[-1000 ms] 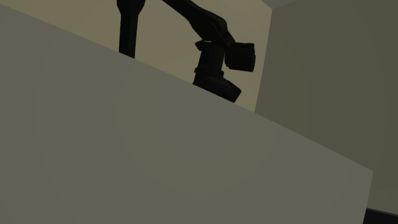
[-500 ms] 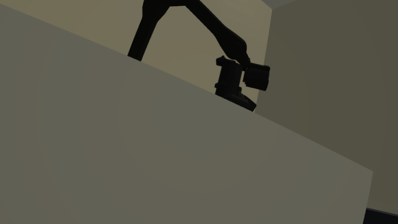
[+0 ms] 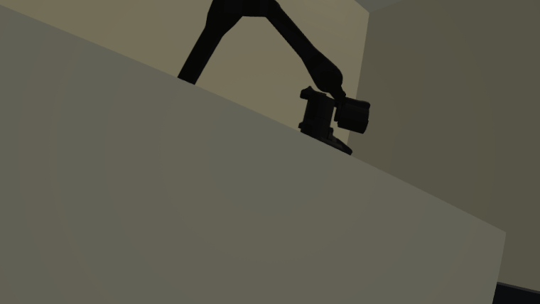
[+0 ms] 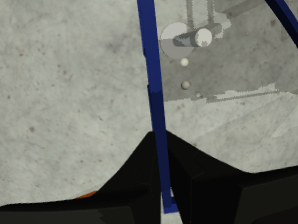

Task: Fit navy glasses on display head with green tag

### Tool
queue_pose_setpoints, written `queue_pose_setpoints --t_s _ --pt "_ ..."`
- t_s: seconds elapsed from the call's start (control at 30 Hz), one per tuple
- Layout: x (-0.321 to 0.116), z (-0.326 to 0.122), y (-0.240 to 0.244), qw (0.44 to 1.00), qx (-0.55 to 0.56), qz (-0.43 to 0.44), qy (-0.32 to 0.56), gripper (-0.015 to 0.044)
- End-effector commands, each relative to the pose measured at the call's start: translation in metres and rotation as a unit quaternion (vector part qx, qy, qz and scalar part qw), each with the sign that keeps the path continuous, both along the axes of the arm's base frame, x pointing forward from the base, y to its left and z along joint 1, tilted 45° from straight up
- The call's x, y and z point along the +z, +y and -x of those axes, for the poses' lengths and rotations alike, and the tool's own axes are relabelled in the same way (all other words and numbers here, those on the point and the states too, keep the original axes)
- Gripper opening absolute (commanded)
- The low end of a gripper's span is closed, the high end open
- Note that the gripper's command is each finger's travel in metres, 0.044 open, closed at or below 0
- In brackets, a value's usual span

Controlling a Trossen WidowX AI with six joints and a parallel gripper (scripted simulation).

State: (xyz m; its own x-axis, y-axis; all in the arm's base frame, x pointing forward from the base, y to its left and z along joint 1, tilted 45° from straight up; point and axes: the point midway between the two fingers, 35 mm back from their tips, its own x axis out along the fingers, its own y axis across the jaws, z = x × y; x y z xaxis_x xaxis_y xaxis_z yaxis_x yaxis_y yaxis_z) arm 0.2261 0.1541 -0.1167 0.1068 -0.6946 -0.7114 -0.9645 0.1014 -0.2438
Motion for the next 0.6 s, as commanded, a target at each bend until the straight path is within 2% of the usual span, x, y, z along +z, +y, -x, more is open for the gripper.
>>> queue_pose_setpoints --t_s 0.0,0.27,0.57 --pt "-0.007 -0.002 -0.005 1.000 0.000 -0.002 -0.001 0.0000" --pt "-0.041 -0.006 -0.039 1.000 -0.001 -0.001 -0.002 0.0000" --pt "-0.041 -0.002 -0.042 1.000 -0.001 -0.001 -0.002 0.0000"
